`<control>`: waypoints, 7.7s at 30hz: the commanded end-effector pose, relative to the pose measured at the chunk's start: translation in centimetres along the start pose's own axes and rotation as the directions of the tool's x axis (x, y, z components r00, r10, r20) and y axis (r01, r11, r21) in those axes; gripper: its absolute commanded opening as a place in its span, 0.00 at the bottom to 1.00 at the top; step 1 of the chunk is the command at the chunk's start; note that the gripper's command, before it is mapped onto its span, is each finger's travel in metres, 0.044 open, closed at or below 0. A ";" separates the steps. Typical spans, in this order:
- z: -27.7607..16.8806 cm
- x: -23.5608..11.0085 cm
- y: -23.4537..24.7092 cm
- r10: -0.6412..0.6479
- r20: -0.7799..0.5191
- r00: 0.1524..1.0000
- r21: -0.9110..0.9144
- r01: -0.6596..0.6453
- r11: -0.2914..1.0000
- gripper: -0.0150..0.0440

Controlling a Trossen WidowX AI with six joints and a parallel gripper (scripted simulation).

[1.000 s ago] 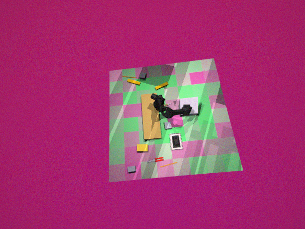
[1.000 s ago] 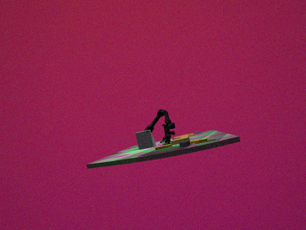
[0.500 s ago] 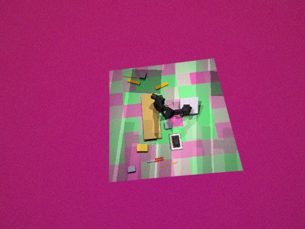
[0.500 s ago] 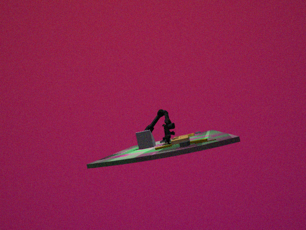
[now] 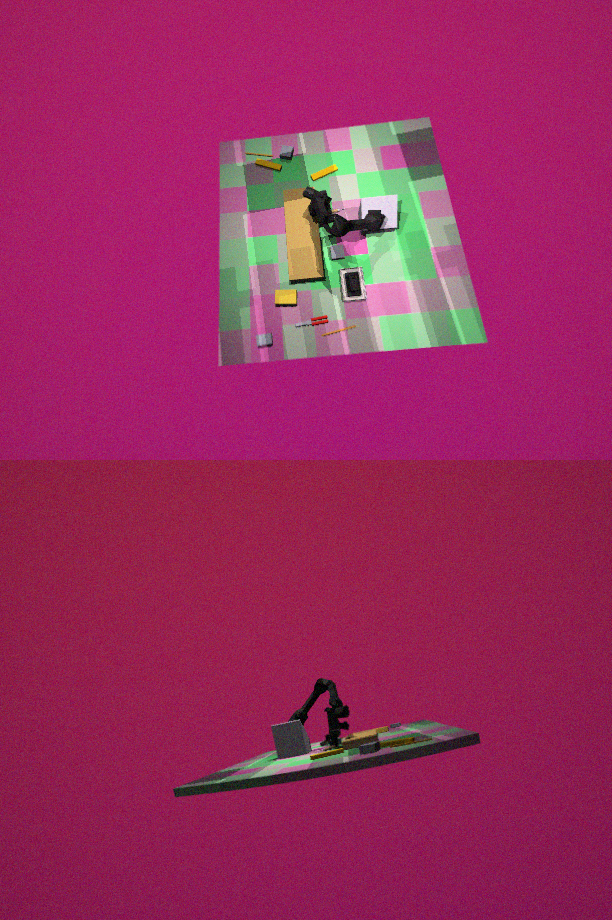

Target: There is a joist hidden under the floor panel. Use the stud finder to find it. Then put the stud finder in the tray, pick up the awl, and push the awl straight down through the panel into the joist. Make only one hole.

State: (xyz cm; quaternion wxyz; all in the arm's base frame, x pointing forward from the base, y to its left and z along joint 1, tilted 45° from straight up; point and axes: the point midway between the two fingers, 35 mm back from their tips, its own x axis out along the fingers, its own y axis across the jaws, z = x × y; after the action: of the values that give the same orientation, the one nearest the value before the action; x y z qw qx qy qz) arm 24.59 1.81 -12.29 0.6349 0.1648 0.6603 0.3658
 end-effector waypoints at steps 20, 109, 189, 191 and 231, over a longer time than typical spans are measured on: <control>-0.8 -12.2 -0.2 -0.033 0.036 0.999 0.009 0.033 0.999 0.25; -7.1 -23.4 3.9 -0.639 0.693 0.334 0.645 0.109 0.757 0.25; 12.4 -17.7 18.7 -0.128 0.836 0.533 0.155 -0.006 0.988 0.25; 12.4 -17.6 18.7 -0.128 0.836 0.533 0.155 -0.006 0.988 0.25; 12.7 -13.7 18.7 -0.127 0.837 0.532 0.155 -0.008 0.988 0.25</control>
State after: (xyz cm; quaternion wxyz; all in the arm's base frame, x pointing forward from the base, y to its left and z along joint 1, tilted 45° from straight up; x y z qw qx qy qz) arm 34.16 8.35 12.33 0.8754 0.3399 0.2943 0.1774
